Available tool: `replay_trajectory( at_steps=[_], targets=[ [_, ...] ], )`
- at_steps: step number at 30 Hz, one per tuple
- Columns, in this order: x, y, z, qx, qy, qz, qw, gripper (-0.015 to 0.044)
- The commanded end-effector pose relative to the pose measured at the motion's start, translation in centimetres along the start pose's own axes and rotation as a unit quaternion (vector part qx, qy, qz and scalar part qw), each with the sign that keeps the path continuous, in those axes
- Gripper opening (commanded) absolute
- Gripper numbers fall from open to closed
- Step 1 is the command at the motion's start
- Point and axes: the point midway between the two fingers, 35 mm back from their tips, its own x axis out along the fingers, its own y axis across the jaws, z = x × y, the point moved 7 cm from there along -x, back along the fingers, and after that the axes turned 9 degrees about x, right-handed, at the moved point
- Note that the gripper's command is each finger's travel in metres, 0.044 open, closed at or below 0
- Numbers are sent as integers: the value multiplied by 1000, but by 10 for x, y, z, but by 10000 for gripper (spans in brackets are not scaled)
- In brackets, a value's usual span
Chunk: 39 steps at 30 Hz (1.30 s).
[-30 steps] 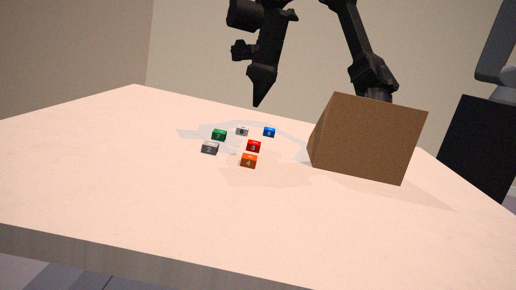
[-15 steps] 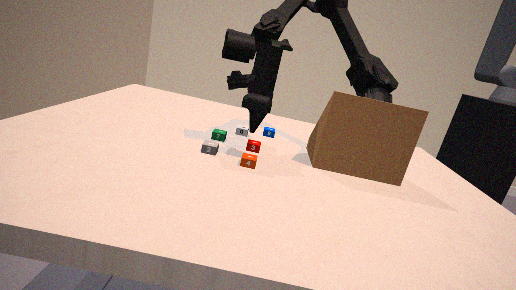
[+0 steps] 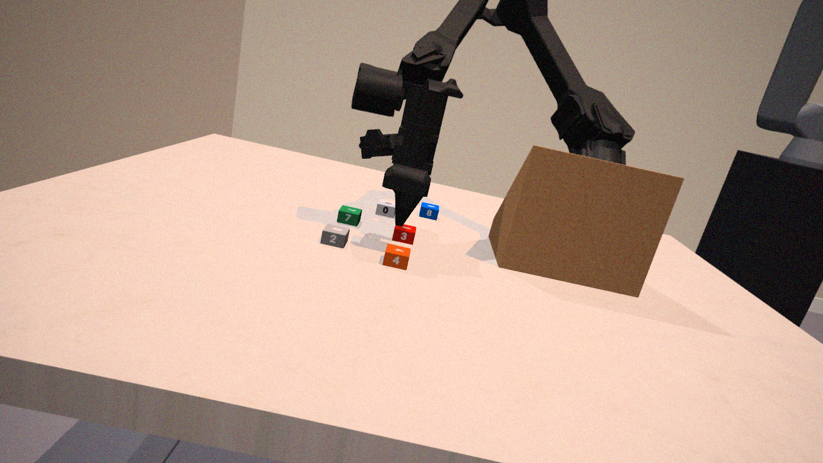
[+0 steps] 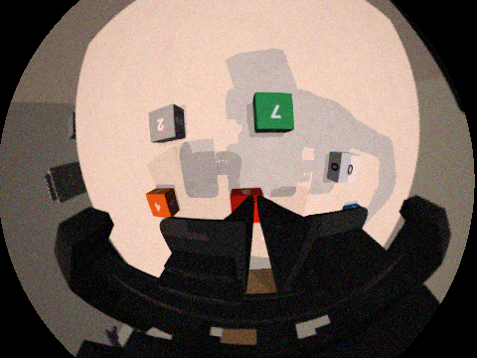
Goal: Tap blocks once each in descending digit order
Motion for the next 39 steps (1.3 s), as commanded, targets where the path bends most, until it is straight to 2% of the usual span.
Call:
replay_trajectory(
  at_steps=[1,3,7,12,18,26,35,39],
  targets=[
    [4,1,-2,-4,2,-2,1000,20],
    [4,1,-2,-4,2,-2,1000,20],
    [-24,1,-1,-4,2,-1,1000,20],
    [-29,2,-1,-4,2,-1,1000,20],
    [-105,2,0,-4,2,0,1000,20],
    [-109,7,5,-5,2,0,1000,20],
    [-112,79,66,-3,0,2,1000,20],
    [-109,100,78,-2,0,2,1000,20]
  ],
)
